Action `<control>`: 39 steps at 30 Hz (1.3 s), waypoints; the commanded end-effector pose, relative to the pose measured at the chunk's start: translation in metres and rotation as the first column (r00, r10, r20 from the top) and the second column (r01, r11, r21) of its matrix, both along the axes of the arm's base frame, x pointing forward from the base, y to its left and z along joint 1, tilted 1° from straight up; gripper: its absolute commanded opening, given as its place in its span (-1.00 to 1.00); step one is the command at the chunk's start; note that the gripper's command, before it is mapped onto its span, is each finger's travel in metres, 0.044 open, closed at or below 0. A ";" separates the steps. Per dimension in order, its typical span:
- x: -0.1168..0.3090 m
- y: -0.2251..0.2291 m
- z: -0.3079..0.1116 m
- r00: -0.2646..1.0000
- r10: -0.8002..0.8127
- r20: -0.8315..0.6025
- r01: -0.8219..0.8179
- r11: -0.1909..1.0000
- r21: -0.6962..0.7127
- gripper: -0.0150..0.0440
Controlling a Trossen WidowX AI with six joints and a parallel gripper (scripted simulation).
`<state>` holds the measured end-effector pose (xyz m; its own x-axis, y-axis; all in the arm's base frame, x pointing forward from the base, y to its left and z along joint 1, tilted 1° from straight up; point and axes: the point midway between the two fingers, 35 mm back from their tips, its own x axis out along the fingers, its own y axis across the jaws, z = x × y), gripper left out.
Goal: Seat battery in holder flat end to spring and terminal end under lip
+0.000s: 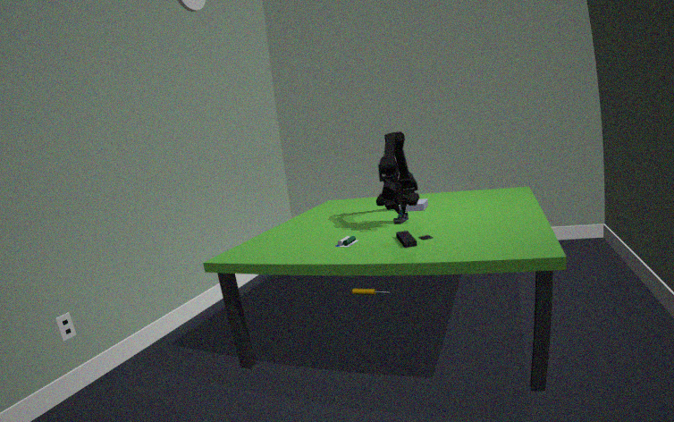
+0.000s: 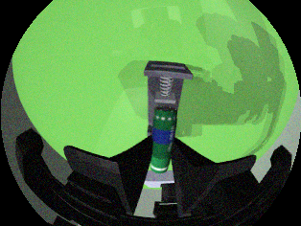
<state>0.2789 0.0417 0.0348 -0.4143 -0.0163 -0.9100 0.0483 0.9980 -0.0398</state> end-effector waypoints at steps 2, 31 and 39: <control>0.002 0.001 -0.001 1.000 0.002 -0.029 -0.001 1.000 0.008 -0.29; 0.017 0.001 -0.005 0.998 0.008 -0.062 -0.008 1.000 -0.003 -0.29; 0.021 0.000 -0.005 0.998 0.008 -0.066 -0.008 1.000 -0.004 -0.29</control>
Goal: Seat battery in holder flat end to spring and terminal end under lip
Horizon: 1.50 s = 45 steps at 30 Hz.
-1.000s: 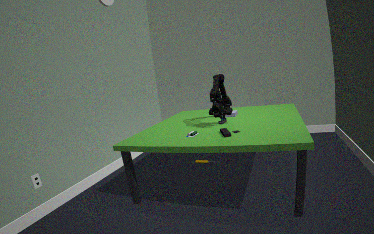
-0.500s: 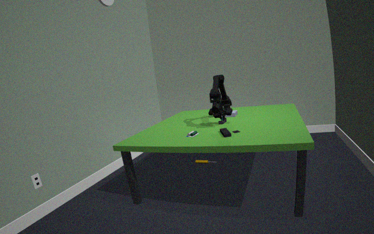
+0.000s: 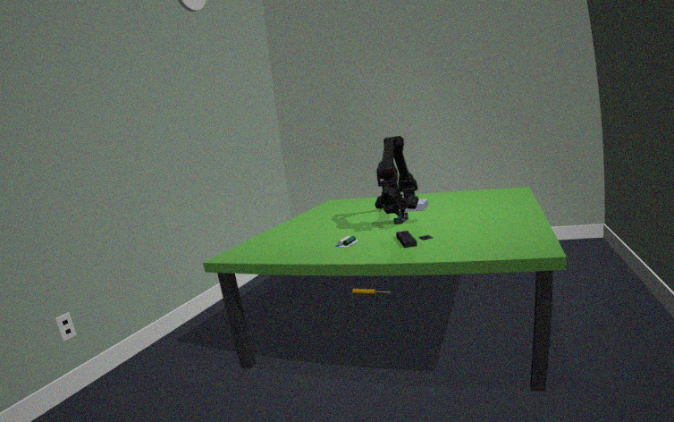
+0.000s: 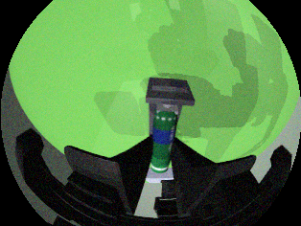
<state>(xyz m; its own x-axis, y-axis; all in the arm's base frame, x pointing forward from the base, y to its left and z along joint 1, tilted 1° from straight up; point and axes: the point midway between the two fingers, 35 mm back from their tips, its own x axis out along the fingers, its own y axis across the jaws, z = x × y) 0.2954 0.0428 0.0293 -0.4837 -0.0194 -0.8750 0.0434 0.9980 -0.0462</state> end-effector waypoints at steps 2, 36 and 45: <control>0.006 -0.001 0.000 1.000 0.006 0.011 -0.006 1.000 -0.001 -0.29; 0.005 0.000 -0.004 0.990 0.015 0.142 -0.013 1.000 -0.014 -0.29; 0.003 0.000 -0.005 0.982 0.017 0.187 -0.014 1.000 -0.018 -0.29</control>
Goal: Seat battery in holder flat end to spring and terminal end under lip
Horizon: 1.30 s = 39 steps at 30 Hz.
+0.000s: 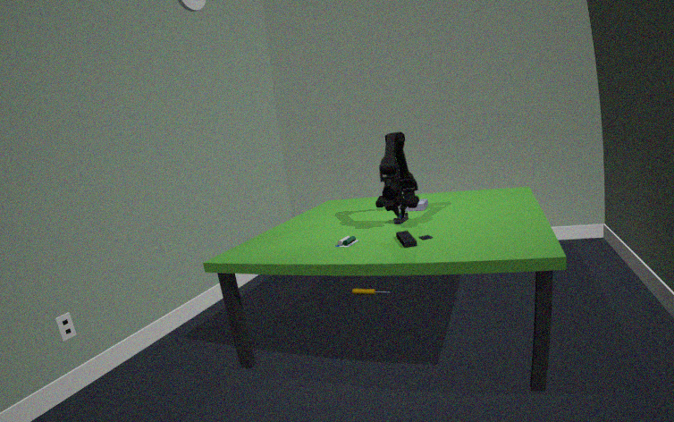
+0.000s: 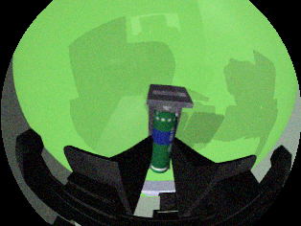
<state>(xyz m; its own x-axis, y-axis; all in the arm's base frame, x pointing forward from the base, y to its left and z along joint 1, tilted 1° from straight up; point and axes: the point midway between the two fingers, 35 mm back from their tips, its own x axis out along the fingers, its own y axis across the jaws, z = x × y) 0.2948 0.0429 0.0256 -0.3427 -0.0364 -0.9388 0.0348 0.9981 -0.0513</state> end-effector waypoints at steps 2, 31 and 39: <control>0.004 0.000 -0.002 0.999 0.000 0.044 0.001 1.000 -0.006 -0.29; -0.002 0.000 -0.006 0.982 0.002 0.191 0.000 1.000 -0.014 -0.29; -0.003 0.000 -0.007 0.973 0.002 0.230 0.002 1.000 -0.016 -0.29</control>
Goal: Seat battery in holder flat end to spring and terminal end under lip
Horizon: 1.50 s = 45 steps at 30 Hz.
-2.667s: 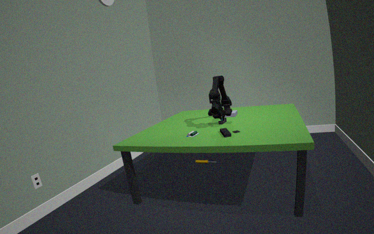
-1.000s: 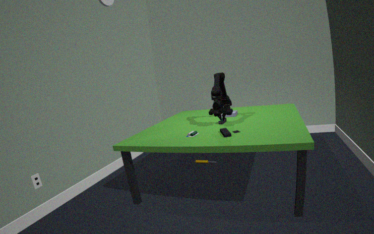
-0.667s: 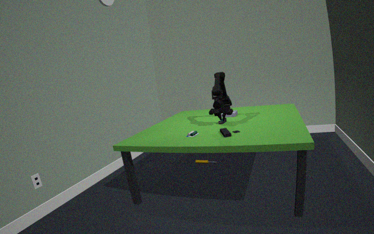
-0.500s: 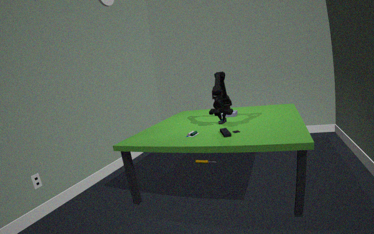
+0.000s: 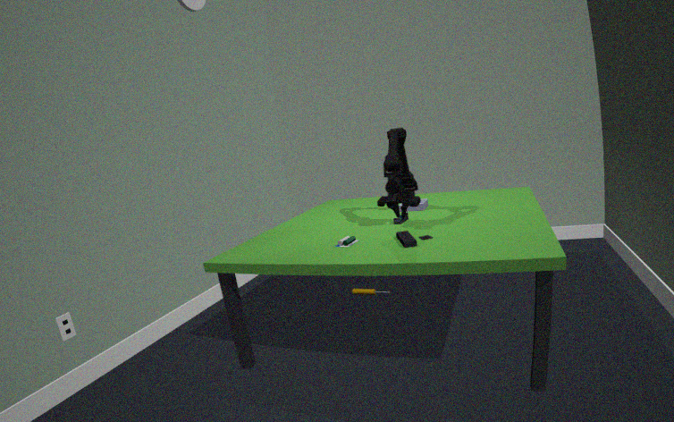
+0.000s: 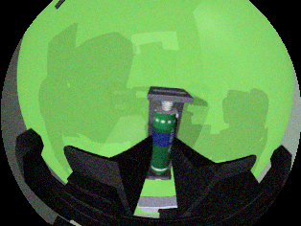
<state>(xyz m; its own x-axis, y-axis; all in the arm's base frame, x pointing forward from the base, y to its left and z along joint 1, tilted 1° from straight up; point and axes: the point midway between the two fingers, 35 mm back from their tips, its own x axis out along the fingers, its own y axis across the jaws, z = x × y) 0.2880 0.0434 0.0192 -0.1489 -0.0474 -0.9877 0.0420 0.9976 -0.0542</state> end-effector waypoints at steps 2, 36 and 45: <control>0.003 0.000 -0.001 0.999 -0.004 0.042 0.004 1.000 -0.005 -0.29; -0.013 0.000 -0.004 0.994 -0.009 0.109 0.009 1.000 -0.001 -0.29; -0.013 0.000 -0.004 0.994 -0.009 0.111 0.009 1.000 0.001 -0.29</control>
<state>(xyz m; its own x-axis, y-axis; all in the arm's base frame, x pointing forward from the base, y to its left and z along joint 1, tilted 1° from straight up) 0.2752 0.0434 0.0158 -0.0373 -0.0461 -0.9982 0.0519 0.9975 -0.0480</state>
